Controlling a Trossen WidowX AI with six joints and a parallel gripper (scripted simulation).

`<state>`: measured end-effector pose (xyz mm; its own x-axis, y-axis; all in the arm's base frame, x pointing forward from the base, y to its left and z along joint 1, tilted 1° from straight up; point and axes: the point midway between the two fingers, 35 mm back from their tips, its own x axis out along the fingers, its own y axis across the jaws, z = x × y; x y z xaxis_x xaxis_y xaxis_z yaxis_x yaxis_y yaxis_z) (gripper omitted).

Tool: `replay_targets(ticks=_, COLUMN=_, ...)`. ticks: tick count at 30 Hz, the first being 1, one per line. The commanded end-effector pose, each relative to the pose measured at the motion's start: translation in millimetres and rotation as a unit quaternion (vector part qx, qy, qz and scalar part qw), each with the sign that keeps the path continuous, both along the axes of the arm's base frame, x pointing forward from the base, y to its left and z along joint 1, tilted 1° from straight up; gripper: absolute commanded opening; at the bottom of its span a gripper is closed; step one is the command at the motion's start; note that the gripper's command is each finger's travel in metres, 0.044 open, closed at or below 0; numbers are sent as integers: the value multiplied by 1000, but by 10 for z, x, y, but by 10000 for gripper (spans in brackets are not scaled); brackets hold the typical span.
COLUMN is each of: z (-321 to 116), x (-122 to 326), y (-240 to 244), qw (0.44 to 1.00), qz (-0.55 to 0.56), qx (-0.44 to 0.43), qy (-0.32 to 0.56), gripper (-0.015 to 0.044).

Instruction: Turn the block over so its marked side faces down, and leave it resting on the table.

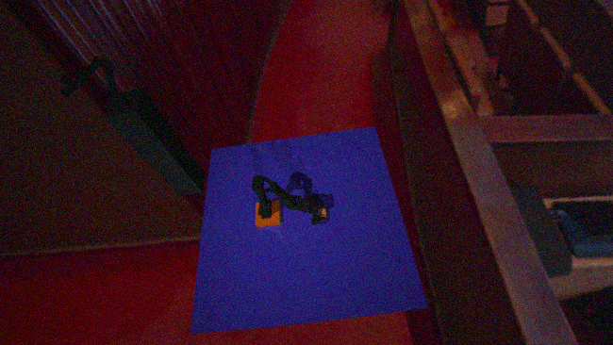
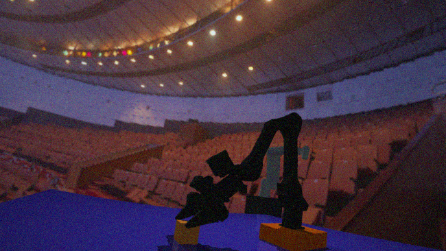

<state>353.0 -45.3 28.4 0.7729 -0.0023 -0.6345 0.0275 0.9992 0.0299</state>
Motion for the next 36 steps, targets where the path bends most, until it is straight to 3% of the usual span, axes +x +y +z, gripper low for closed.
replay_targets(ticks=1, z=460, x=-225, y=13, qw=993, qz=5, qx=-4, qy=121, gripper=440)
replay_targets(ticks=20, z=568, x=-291, y=22, qw=988, qz=6, qx=-3, qy=152, gripper=440)
replay_targets(ticks=36, z=822, x=27, y=-3, qw=916, qz=12, qx=4, qy=401, gripper=440)
